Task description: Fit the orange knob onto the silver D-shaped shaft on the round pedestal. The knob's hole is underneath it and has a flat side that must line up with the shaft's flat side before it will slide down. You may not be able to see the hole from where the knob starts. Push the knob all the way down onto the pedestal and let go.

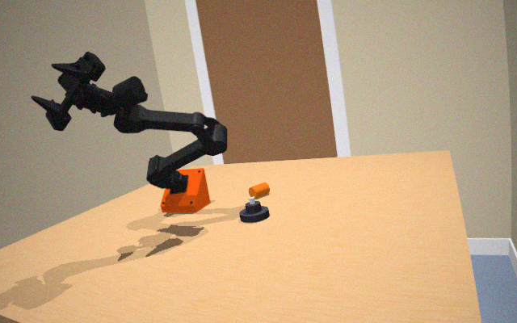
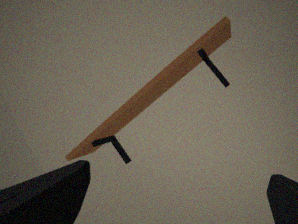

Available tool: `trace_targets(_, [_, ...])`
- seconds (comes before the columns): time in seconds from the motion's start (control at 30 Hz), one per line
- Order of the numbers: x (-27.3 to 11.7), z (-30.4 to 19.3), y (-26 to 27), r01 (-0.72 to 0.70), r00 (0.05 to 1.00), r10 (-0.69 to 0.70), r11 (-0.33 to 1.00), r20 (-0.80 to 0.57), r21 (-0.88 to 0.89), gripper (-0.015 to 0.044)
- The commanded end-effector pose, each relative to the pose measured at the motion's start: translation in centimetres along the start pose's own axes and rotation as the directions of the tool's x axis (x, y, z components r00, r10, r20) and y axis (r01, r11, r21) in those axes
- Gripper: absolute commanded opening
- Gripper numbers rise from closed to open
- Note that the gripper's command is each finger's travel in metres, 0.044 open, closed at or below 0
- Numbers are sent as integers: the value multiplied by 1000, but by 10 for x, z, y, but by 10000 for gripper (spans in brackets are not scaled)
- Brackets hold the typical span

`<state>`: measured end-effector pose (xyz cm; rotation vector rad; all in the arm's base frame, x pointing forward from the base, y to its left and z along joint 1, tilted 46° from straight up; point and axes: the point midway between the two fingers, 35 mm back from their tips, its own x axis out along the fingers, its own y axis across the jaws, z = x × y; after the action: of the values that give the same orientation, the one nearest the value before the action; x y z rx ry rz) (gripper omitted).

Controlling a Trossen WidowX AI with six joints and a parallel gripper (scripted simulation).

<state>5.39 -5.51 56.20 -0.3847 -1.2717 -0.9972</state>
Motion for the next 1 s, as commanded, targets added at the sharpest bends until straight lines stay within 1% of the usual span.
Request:
trace_targets(0.0, [0,1,-1,2,1000,-2,1000,2,5,426])
trace_targets(0.03, [2,6,-3,8,1000,-8,1000,8,20,440])
trace_targets(0.17, [12,30,-28,65,997,-70,989,30,136,440])
trace_targets(0.27, [20,39,-54,123,991,-131,968,20,220,440])
trace_targets(0.37, [26,39,-83,180,982,-188,936,-4,302,440])
trace_targets(0.5, [36,26,-118,279,959,-274,881,-70,382,440])
trace_targets(0.63, [43,-1,-149,387,922,-347,815,-173,431,440])
trace_targets(0.73, [46,-34,-168,476,879,-381,748,-288,463,440])
trace_targets(0.87, [45,-87,-182,590,798,-396,668,-455,454,440])
trace_targets(0.97, [40,-132,-183,665,718,-382,622,-582,413,440])
